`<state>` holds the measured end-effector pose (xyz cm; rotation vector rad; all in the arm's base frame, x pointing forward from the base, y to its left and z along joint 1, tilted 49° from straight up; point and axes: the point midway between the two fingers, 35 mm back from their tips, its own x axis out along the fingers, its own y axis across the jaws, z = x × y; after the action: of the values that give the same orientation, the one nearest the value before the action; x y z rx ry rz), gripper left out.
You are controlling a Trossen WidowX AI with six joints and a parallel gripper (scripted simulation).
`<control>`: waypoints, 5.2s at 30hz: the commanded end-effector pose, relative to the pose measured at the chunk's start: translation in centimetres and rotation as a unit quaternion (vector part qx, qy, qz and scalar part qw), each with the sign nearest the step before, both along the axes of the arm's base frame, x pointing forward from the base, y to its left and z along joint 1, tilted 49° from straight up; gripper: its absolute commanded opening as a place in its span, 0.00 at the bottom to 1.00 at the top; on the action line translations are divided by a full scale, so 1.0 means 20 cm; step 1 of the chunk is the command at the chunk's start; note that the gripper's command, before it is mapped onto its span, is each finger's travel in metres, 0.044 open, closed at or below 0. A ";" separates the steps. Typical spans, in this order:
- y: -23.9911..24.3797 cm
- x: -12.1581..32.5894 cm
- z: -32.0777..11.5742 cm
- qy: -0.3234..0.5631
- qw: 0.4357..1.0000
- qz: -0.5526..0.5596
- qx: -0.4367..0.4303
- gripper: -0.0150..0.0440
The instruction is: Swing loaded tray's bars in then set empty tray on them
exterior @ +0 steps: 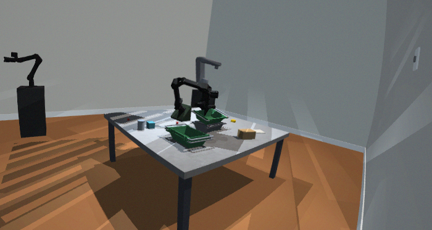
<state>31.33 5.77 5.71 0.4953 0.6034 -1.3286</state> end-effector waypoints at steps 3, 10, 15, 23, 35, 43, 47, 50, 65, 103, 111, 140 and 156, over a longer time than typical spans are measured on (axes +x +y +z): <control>-0.03 -0.03 -0.02 0.018 1.000 -0.005 -0.001 0.25; -0.03 -0.03 -0.02 0.018 1.000 -0.005 -0.001 0.25; -0.03 -0.03 -0.02 0.018 1.000 -0.005 -0.001 0.25; -0.03 -0.03 -0.02 0.018 1.000 -0.005 -0.001 0.25; 0.00 0.00 0.00 0.001 1.000 -0.001 0.000 0.25; -0.04 -0.04 -0.04 0.015 1.000 -0.005 -0.001 0.25; -0.05 -0.04 -0.05 0.018 1.000 -0.005 -0.001 0.25; -0.05 -0.04 -0.05 0.018 1.000 -0.005 -0.001 0.25; -0.05 -0.04 -0.05 0.018 1.000 -0.005 -0.001 0.25; -0.05 -0.04 -0.05 0.018 1.000 -0.005 -0.001 0.25; -0.06 -0.04 -0.07 0.013 1.000 -0.004 -0.001 0.25; -0.07 -0.05 -0.09 0.018 1.000 -0.005 -0.001 0.25; -0.07 -0.05 -0.09 0.018 1.000 -0.005 -0.001 0.25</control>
<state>30.95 5.00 4.46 0.5018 0.5981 -1.3266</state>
